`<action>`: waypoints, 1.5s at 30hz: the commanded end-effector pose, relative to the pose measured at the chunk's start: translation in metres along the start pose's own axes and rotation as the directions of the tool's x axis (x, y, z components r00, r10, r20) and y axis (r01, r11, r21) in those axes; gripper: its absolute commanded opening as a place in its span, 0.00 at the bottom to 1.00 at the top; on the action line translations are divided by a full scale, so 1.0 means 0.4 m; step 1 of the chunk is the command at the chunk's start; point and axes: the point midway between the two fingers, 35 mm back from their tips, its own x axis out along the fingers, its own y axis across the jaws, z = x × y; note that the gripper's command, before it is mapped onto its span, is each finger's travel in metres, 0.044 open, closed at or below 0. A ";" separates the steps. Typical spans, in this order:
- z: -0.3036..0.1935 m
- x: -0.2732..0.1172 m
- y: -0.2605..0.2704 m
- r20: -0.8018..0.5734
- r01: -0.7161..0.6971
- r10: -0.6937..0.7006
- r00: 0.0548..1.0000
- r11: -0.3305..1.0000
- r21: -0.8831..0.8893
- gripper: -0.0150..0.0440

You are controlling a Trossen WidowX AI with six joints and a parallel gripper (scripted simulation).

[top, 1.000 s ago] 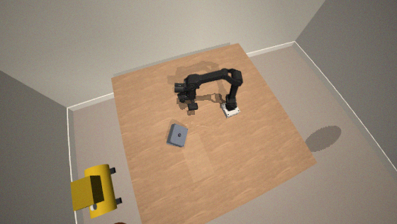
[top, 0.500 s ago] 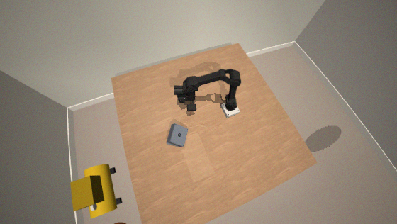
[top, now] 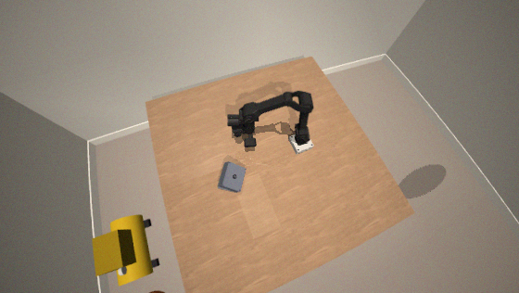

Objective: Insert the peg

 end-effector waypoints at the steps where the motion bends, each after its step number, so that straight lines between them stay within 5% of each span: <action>1: -0.004 0.028 -0.002 -0.013 0.005 -0.005 1.000 1.000 0.004 1.00; 26: -0.010 0.102 -0.004 -0.013 0.005 -0.005 1.000 1.000 0.004 1.00; 42: -0.006 0.093 -0.002 -0.005 0.000 0.000 1.000 1.000 0.005 0.29; 45: -0.006 0.093 -0.002 -0.005 0.000 0.000 1.000 1.000 0.005 0.25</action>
